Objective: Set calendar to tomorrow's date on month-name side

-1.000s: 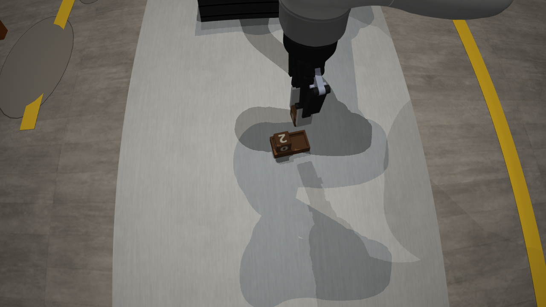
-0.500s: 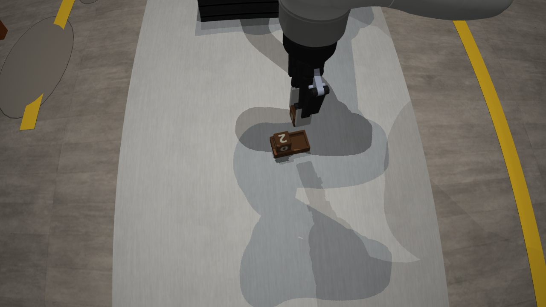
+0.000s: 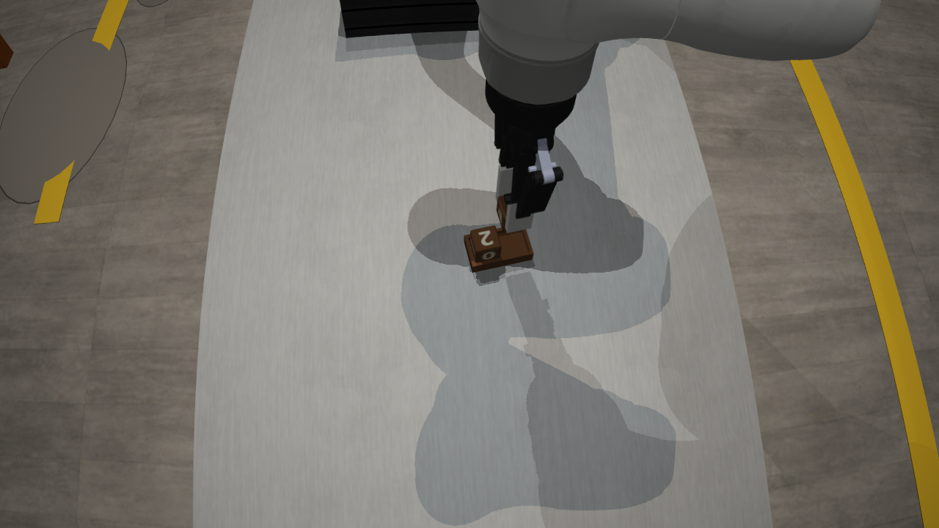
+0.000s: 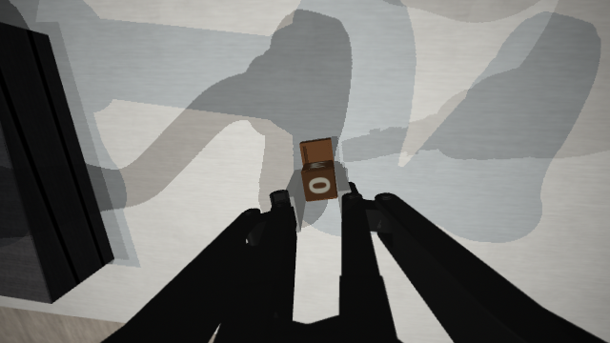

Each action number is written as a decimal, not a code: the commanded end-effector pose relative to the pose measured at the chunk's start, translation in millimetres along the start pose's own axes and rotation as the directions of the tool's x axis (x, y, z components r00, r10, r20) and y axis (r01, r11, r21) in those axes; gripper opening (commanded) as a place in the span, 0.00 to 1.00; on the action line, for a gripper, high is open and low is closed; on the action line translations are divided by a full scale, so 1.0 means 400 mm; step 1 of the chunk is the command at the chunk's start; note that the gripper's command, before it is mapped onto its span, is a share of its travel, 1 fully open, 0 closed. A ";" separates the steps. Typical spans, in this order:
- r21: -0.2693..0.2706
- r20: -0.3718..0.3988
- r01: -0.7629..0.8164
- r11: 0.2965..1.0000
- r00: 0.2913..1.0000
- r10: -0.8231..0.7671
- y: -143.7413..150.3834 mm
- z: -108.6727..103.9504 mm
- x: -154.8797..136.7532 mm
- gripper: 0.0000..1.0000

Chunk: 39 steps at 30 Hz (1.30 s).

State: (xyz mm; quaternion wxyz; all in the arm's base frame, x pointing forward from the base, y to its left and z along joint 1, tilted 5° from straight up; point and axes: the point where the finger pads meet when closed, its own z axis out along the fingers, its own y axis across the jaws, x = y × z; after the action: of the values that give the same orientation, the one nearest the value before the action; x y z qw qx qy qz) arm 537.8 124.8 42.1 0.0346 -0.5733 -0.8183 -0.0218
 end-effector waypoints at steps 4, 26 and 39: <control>0.002 -0.002 -0.001 1.000 1.000 0.001 -0.006 0.058 0.007 0.16; 0.002 -0.002 -0.001 1.000 1.000 0.001 -0.006 0.104 0.008 0.16; 0.002 -0.002 -0.001 1.000 1.000 0.001 -0.006 0.104 0.008 0.16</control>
State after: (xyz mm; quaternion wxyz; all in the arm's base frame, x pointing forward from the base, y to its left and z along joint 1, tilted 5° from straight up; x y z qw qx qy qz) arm 537.5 128.0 4.8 0.0344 -0.5756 -0.8167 -0.0218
